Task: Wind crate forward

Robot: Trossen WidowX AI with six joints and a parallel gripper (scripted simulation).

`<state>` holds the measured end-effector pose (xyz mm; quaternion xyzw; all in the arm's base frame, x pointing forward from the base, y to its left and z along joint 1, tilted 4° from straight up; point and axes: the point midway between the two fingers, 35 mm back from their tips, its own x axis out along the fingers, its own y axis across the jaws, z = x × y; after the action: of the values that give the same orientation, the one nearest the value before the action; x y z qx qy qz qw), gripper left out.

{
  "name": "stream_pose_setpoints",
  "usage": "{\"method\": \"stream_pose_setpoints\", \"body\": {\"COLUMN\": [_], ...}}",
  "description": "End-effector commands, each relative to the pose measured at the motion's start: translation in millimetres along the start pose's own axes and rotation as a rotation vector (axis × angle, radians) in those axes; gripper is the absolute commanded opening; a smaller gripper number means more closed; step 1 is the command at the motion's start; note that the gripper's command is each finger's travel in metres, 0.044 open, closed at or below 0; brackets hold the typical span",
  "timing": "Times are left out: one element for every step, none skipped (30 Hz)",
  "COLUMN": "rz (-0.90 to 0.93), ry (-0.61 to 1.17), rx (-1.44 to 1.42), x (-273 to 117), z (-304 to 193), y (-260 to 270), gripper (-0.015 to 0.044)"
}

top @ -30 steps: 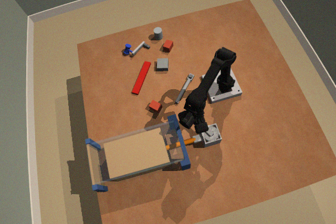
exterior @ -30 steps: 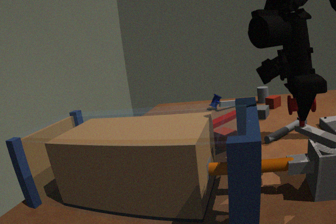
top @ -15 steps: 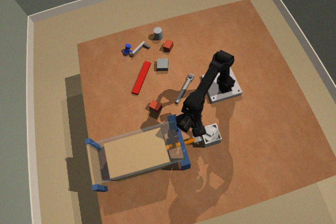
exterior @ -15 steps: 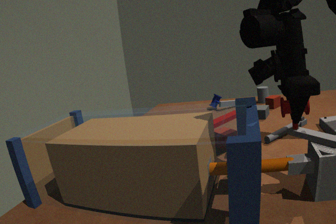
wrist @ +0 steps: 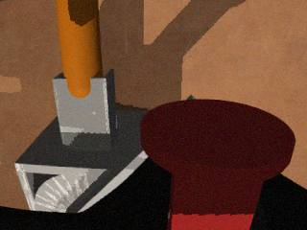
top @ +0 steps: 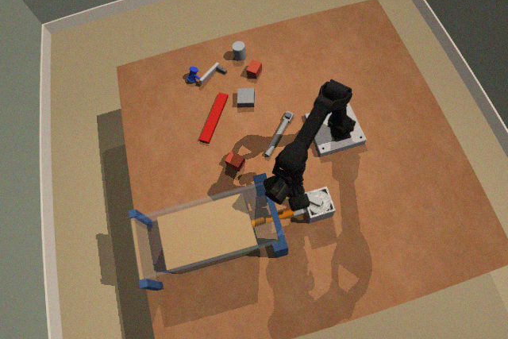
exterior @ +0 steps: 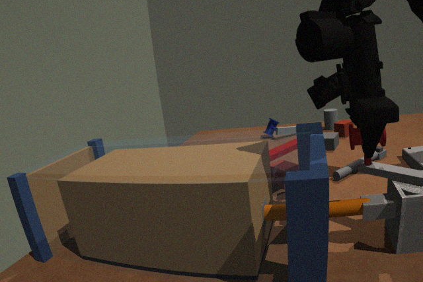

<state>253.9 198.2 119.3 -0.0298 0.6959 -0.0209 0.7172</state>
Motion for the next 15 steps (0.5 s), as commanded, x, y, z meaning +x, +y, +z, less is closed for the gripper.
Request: {"method": "stream_pose_setpoints", "body": {"rz": [0.024,0.024,0.025,0.025,0.025,0.025,0.025,0.025,0.025,0.025,0.025,0.025,0.025,0.025,0.025], "ry": [-0.019,-0.019,-0.019,-0.019,-0.019,-0.019,-0.019,-0.019,-0.019,-0.019,-0.019,-0.019,-0.019,-0.019,-0.019], "rx": [0.001,0.001,0.001,0.001,0.001,0.001,0.001,0.001,0.001,0.001,0.001,0.001,0.001,0.001,0.001], "x": [1,1,1,0,0,0,0,0,0,0,0,0,0,0,0], "z": [9,10,10,11,11,12,12,12,13,13,14,14,14,15,15], "y": [14,15,15,16,17,18,19,20,21,22,23,24,24,26,26], "gripper": [0.0,0.0,0.0,0.0,0.0,0.0,0.0,0.0,0.0,0.0,0.0,0.0,0.0,0.0,0.0]}}
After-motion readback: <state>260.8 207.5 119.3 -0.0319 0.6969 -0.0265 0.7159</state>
